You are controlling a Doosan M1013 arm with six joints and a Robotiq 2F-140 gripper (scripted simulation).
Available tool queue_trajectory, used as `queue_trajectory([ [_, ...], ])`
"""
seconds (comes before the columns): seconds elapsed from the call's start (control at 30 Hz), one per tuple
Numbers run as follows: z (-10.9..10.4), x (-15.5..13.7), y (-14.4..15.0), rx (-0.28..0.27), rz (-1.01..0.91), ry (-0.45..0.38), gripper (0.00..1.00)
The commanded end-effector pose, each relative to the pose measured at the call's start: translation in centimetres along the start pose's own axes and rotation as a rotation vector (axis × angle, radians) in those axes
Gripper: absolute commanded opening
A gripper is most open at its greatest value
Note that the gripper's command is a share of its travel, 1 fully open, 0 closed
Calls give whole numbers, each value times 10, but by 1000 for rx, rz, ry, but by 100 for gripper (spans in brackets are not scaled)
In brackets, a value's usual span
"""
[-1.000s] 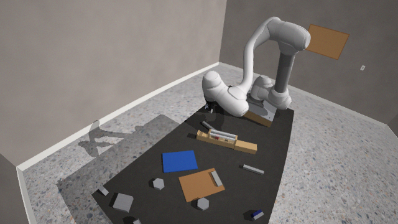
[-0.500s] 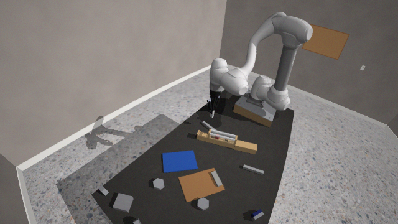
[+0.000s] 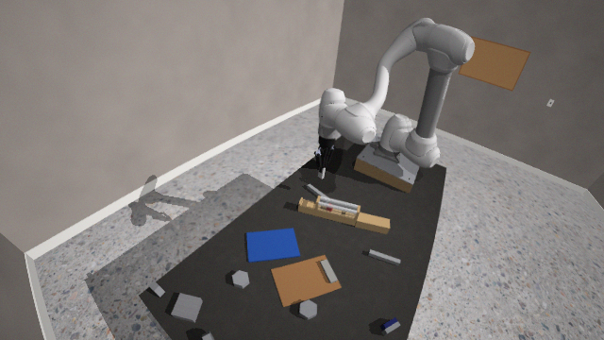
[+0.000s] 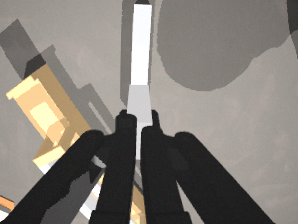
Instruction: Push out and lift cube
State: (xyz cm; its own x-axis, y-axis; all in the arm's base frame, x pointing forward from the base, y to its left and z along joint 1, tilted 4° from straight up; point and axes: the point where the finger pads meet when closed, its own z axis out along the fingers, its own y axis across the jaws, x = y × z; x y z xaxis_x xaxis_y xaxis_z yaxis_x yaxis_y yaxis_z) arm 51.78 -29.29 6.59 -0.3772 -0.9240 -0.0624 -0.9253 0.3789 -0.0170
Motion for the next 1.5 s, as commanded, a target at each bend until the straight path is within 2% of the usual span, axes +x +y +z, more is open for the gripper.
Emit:
queue_trajectory([
  [0.0,0,2,-1,8,3,-2,0],
  [1.07,0,5,1,1,2,-5,0],
  [1.1,0,5,1,1,2,-5,23],
  [1.47,0,5,1,1,2,-5,23],
])
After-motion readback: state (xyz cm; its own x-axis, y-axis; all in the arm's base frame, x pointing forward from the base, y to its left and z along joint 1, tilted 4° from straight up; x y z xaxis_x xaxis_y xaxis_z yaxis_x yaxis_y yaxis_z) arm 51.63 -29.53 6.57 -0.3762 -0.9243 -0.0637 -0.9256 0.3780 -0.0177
